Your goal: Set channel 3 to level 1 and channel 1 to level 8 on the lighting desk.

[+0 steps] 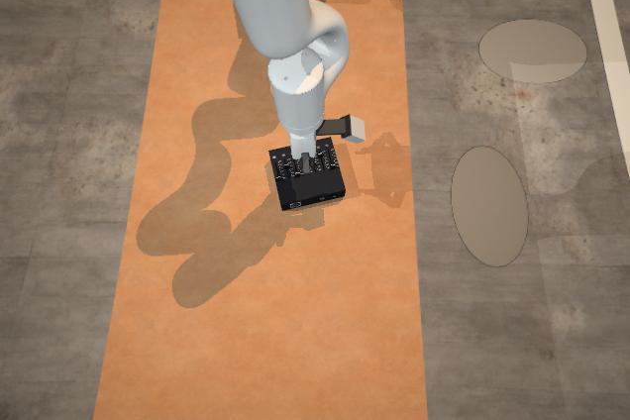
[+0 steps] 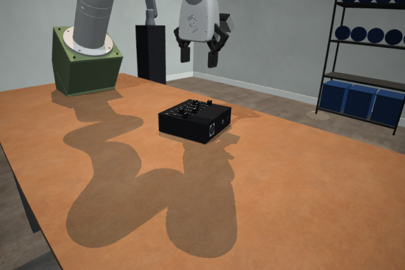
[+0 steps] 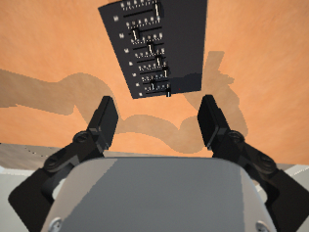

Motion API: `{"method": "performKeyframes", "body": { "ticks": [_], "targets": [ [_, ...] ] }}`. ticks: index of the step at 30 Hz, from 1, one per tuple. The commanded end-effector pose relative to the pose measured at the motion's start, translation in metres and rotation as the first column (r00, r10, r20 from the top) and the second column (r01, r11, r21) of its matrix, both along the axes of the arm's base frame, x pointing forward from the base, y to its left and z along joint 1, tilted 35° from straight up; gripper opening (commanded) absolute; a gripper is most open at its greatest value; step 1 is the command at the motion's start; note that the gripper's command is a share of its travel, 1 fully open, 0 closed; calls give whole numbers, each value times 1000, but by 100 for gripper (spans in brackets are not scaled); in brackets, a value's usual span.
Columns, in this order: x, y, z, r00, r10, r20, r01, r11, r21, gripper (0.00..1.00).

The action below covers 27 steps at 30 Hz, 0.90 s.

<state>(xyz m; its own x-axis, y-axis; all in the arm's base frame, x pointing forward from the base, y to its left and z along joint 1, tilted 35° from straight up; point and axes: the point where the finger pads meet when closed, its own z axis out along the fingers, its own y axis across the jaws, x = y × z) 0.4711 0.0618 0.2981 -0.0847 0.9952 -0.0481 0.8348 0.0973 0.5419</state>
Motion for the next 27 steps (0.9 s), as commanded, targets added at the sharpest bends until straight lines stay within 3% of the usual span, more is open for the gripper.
{"method": "performKeyframes", "body": {
  "ticks": [1,6,11,13,14,16,17,27],
  "targets": [
    [14,13,-12,976,219,-9,-218,961,-168,100],
    [40,42,-37,894,440,-82,-444,846,-295,100],
    [55,65,-54,757,628,-182,-641,658,-395,100],
    [55,65,-54,757,628,-182,-641,658,-395,100],
    [56,66,-55,659,711,-245,-728,521,-446,100],
    [56,67,-55,617,739,-271,-756,461,-464,100],
    [56,67,-55,592,753,-287,-770,424,-476,0],
    [56,67,-55,227,824,-519,-815,-130,-564,0]
  ]
}}
